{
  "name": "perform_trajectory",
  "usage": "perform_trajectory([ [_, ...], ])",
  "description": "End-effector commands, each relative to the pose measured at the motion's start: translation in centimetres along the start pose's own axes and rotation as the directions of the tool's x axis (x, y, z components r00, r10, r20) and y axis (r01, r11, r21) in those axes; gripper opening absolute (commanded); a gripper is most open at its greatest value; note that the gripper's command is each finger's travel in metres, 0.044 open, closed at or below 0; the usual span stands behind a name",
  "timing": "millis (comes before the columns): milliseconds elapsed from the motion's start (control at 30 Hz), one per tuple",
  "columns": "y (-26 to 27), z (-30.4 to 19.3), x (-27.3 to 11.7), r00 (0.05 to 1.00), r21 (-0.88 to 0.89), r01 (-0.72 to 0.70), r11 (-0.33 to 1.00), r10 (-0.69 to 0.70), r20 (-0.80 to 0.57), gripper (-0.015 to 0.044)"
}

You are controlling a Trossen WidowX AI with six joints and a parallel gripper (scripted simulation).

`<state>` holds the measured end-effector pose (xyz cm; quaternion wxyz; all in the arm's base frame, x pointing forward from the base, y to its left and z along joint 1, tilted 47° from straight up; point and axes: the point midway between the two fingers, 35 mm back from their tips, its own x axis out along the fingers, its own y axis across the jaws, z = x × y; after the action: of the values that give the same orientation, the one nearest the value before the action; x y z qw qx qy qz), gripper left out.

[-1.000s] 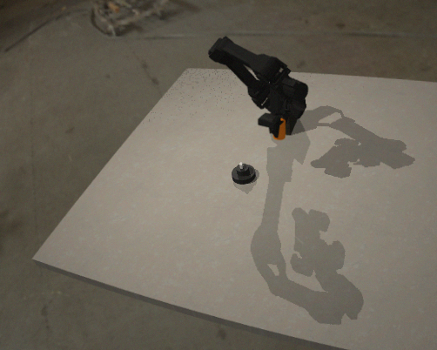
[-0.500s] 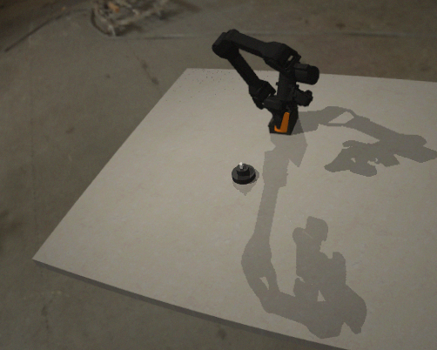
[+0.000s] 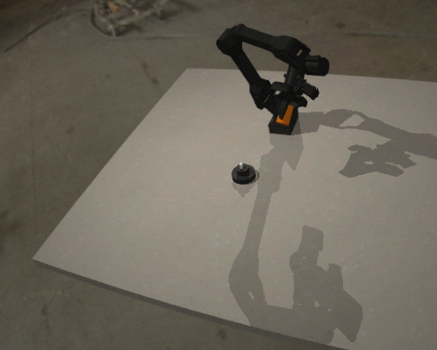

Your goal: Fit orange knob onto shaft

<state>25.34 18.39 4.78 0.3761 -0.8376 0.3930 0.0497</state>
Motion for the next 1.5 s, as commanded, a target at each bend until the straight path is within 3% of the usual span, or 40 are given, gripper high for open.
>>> perform_trajectory([
  [0,-0.62,0.36,-0.71,0.996,0.008,0.084,0.996,-0.084,0.003,0.0],
  [667,-0.62,0.65,-1.09,0.965,0.008,0.263,0.965,-0.263,0.002,0.0],
  [1467,-0.39,0.67,-0.79,0.972,0.004,0.235,0.972,-0.235,0.0,0.0],
])
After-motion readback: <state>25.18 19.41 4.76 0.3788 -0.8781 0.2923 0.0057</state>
